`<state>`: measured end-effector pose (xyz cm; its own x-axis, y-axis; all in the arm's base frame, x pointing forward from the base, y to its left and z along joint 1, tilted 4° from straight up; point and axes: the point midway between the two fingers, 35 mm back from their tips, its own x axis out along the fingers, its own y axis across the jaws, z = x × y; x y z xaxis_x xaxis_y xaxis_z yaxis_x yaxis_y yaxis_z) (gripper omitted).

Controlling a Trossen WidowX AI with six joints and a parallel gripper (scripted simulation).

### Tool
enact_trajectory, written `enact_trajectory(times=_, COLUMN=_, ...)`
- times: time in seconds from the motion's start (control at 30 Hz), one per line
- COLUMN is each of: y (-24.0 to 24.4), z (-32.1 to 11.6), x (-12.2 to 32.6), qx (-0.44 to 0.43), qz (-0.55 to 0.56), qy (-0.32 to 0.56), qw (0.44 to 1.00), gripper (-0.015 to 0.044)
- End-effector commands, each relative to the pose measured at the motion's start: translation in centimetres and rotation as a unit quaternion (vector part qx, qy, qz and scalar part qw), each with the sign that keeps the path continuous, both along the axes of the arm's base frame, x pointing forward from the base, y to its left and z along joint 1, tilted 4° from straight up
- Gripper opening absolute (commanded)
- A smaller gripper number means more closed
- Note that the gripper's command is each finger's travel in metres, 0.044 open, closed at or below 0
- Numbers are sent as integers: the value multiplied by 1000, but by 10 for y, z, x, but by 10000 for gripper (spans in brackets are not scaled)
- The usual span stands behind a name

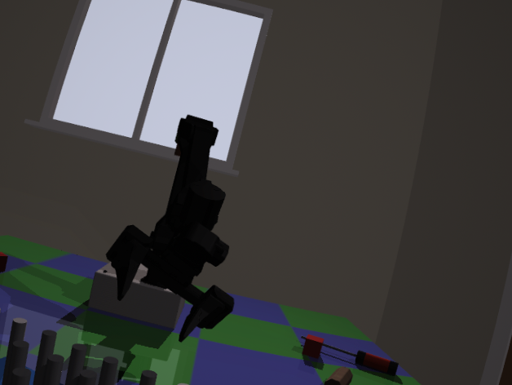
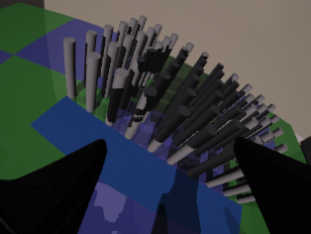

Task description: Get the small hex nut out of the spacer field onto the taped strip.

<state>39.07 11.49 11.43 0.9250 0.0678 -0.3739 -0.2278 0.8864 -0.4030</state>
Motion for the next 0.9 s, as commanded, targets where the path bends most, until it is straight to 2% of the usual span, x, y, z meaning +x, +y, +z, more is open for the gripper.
enact_trajectory(times=0.0, y=58, z=-6, x=1, qx=-61, qz=73, qy=41, qw=995, gripper=440)
enact_trajectory(times=0.07, y=91, z=-11, x=-5, qx=-71, qz=114, qy=60, qw=989, gripper=440)
enact_trajectory(times=0.33, y=165, z=-19, x=-29, qx=-213, qz=220, qy=115, qw=945, gripper=440)
enact_trajectory(times=0.53, y=238, z=-21, x=-84, qx=-383, qz=343, qy=150, qw=845, gripper=440)
enact_trajectory(times=0.87, y=294, z=-11, x=-171, qx=-565, qz=467, qy=150, qw=664, gripper=440)
